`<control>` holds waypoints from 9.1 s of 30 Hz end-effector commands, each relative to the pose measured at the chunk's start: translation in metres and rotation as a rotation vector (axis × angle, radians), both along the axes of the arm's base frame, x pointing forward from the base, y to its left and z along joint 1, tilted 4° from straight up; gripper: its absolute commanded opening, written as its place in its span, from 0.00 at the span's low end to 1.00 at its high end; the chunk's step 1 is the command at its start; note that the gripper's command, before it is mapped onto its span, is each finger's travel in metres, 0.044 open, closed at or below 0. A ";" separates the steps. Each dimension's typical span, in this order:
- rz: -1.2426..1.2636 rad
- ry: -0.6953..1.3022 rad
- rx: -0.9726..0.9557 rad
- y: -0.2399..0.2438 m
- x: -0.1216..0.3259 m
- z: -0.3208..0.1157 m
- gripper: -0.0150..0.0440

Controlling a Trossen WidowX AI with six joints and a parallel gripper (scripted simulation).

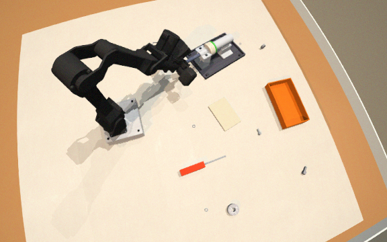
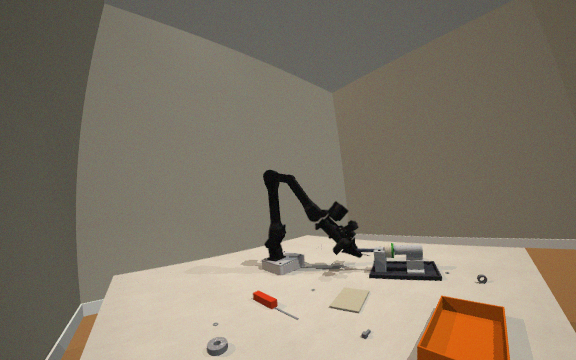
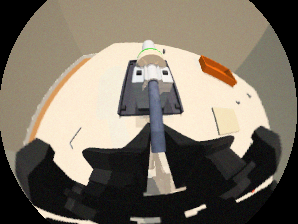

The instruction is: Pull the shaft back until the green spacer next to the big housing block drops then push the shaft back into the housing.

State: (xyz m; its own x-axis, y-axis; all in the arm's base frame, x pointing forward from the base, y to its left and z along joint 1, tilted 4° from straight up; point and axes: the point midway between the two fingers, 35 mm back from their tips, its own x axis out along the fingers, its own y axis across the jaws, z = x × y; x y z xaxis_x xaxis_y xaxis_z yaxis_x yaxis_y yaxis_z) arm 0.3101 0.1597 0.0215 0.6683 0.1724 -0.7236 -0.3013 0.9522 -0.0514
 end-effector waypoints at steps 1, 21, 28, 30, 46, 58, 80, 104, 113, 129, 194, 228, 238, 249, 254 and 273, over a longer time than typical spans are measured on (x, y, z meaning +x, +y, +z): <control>-0.006 -0.001 0.000 -0.001 -0.001 0.000 0.25; -0.006 -0.001 0.000 -0.001 -0.003 0.000 0.25; -0.006 -0.001 0.000 -0.002 -0.003 0.000 0.25; -0.006 -0.001 0.000 -0.002 -0.003 0.000 0.25; -0.006 -0.001 0.000 -0.002 -0.005 0.000 0.25; -0.006 -0.001 0.000 -0.002 -0.006 0.000 0.25; -0.006 -0.001 0.000 -0.003 -0.008 0.000 0.25; -0.006 0.000 0.000 -0.004 -0.011 0.000 0.25; -0.006 0.000 0.000 -0.004 -0.012 0.000 0.25; -0.006 0.000 0.000 -0.005 -0.013 0.000 0.25; -0.006 0.000 0.000 -0.007 -0.020 0.000 0.25; -0.006 0.001 -0.001 -0.008 -0.023 0.000 0.25; -0.006 0.001 -0.001 -0.008 -0.024 0.000 0.25; -0.006 0.001 -0.001 -0.008 -0.025 0.000 0.25; -0.006 0.001 -0.001 -0.008 -0.026 0.000 0.25; -0.006 0.001 -0.001 -0.009 -0.027 0.000 0.25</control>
State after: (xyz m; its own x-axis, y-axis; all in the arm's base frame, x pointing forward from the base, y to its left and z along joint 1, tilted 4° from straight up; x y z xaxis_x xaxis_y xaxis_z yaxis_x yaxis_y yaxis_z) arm 0.2830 0.1514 0.0217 0.6663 0.1720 -0.7256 -0.3015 0.9521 -0.0512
